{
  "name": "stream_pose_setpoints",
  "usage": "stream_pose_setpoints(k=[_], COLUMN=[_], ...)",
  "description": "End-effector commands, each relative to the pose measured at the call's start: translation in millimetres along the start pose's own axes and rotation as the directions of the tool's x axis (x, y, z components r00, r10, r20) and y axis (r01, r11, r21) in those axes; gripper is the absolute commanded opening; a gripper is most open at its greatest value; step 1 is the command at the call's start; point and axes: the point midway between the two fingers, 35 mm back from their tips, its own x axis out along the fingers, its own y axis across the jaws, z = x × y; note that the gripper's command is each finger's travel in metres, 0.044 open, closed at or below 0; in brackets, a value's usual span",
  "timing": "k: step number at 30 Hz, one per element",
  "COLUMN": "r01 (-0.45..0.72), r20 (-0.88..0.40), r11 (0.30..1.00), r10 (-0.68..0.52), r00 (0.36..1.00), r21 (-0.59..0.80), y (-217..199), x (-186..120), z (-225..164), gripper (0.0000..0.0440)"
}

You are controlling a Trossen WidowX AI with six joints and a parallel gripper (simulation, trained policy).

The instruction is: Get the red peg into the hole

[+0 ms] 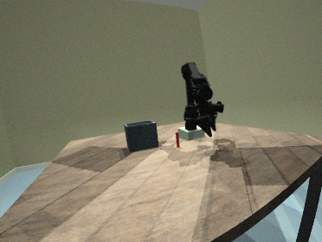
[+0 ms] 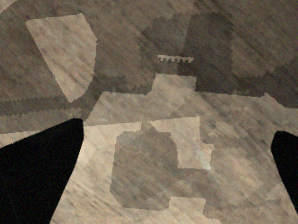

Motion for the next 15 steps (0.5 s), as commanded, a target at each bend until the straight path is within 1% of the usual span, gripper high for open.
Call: stream_pose_setpoints(k=[1,8,15], r01=[0.012,0.051,0.105], r20=[-0.032,-0.085,-0.137], r11=[0.993,0.937,0.828], r10=[-0.009,-0.023,-0.035], r00=[0.999,0.996,0.990], r21=[0.116,0.345,0.551], y=[-3,-9,-14], x=[0,-2,-5], z=[-8,-23,-38], gripper=[0.0440,0.0440,0.0440])
